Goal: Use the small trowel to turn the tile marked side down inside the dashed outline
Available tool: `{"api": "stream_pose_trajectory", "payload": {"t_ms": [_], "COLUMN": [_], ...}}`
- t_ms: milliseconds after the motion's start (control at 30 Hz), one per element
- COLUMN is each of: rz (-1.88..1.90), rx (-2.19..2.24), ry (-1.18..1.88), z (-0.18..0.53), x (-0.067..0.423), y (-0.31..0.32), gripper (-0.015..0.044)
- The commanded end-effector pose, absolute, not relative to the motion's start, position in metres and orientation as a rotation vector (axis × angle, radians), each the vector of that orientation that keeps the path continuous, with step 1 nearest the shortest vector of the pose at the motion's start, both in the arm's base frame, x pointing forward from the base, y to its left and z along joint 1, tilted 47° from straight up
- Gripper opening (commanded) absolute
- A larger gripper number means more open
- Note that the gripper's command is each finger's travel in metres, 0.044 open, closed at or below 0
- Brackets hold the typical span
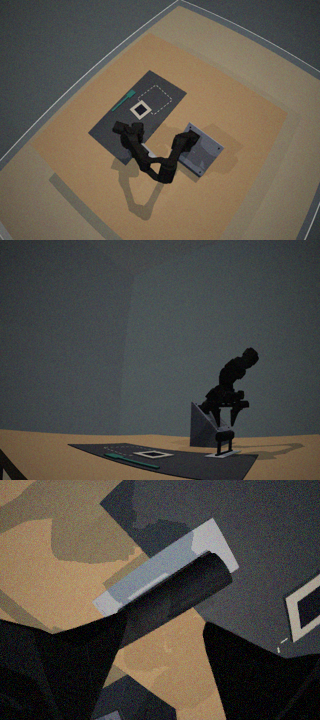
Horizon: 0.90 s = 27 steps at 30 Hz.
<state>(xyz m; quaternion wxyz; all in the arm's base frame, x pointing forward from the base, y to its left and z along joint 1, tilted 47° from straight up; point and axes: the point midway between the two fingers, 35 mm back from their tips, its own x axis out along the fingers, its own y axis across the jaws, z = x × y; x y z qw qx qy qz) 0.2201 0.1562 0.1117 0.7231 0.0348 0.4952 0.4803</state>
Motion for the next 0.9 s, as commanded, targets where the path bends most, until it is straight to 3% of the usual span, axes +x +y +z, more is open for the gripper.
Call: {"api": "stream_pose_trajectory", "payload": {"t_ms": [0,867], "rz": [0.993,0.546], "rx": [0.183,0.743], "ry": [1.158,1.472], "z": [0.1128,0.1126], "x": [0.2196,0.2192], "y": [0.1567,0.1570], "gripper": [0.0270,0.0270]}}
